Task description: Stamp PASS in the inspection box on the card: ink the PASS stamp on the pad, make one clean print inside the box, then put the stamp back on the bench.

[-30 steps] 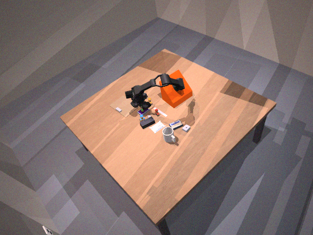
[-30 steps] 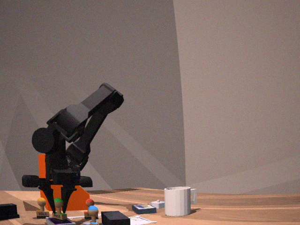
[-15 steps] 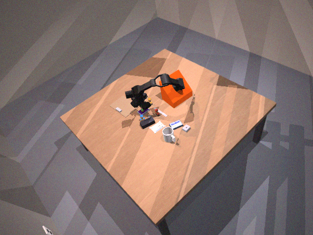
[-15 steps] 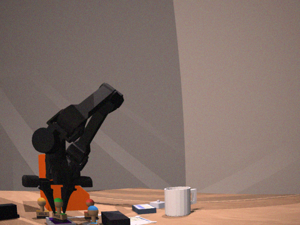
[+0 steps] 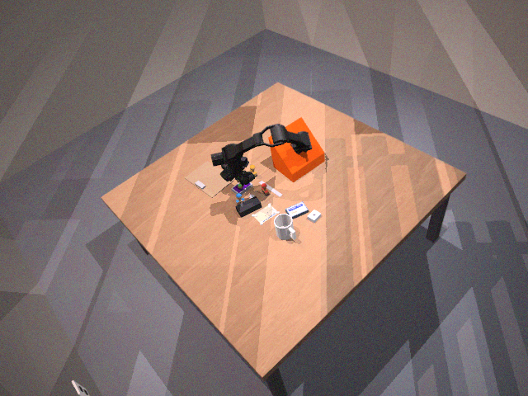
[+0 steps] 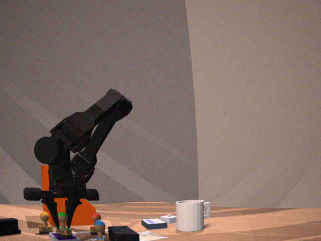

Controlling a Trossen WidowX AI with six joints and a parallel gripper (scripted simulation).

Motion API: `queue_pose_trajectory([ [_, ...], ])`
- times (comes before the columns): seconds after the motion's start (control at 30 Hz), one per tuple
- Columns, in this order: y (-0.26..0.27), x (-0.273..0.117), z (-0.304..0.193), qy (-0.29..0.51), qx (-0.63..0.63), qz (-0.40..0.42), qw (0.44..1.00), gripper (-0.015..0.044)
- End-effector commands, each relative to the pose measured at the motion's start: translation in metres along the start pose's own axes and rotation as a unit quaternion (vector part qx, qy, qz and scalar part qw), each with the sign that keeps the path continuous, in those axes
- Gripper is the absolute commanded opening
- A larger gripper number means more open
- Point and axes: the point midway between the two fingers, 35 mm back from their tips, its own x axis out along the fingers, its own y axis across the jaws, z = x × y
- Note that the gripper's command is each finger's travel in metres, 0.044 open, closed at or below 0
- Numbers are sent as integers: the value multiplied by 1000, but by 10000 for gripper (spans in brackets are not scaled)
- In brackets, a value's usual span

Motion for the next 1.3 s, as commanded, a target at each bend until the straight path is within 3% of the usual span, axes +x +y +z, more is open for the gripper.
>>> queue_pose_trajectory([
  [0.0,0,4,0,1,0,3,1000,0],
  [1.27,0,-7,0,1,0,3,1000,0],
])
